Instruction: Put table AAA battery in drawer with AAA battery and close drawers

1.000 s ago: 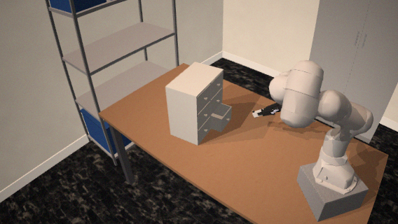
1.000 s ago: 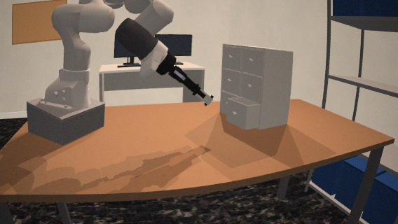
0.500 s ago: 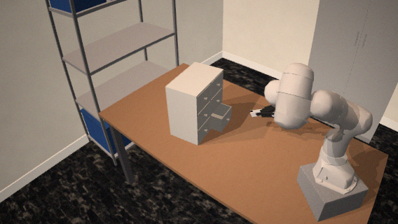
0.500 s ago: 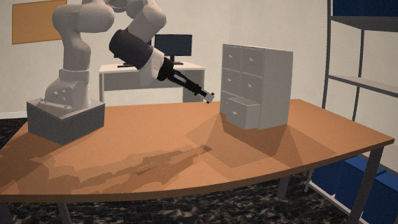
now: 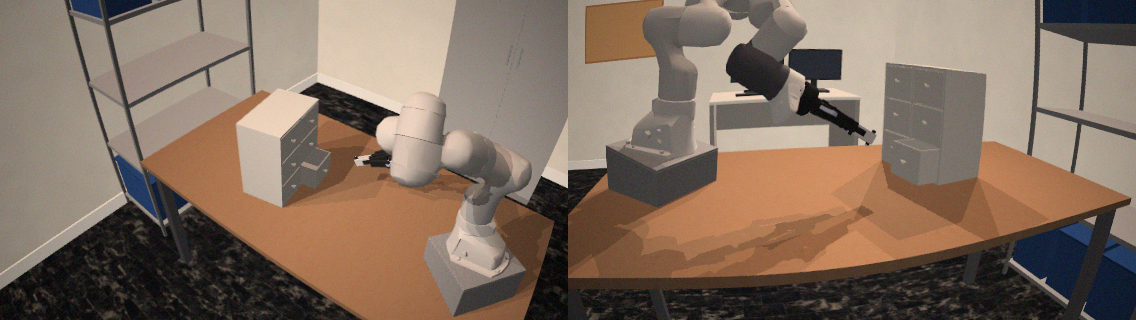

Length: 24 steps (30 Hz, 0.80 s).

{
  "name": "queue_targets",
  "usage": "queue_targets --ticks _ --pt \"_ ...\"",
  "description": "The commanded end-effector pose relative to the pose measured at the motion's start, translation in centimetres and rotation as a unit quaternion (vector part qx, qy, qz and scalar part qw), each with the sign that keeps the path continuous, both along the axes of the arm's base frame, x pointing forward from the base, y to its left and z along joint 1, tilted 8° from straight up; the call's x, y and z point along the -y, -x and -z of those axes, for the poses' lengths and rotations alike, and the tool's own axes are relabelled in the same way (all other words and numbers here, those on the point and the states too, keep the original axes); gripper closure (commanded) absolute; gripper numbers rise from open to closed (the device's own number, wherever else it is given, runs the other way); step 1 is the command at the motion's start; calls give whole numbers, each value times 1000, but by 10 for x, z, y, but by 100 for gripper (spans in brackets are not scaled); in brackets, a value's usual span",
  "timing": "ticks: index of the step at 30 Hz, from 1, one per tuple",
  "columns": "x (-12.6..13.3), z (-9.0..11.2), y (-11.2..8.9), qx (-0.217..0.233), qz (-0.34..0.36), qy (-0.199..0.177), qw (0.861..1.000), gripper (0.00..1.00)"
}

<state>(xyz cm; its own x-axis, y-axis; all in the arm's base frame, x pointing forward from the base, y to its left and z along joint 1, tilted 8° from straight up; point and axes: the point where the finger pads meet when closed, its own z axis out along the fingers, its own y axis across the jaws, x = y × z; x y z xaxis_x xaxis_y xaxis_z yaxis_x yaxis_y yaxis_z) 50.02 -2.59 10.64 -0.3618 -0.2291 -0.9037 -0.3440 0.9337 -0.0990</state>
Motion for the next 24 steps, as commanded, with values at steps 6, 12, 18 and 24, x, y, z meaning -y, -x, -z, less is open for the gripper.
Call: queue_targets --ticks 6,12,18,24 --pt "-5 -2 -14 2 -2 4 1000 97" --pt "-11 -3 -31 2 -2 4 1000 97" --pt "-16 -5 -45 2 -2 4 1000 97" --pt "-25 -7 -67 2 -2 4 1000 97"
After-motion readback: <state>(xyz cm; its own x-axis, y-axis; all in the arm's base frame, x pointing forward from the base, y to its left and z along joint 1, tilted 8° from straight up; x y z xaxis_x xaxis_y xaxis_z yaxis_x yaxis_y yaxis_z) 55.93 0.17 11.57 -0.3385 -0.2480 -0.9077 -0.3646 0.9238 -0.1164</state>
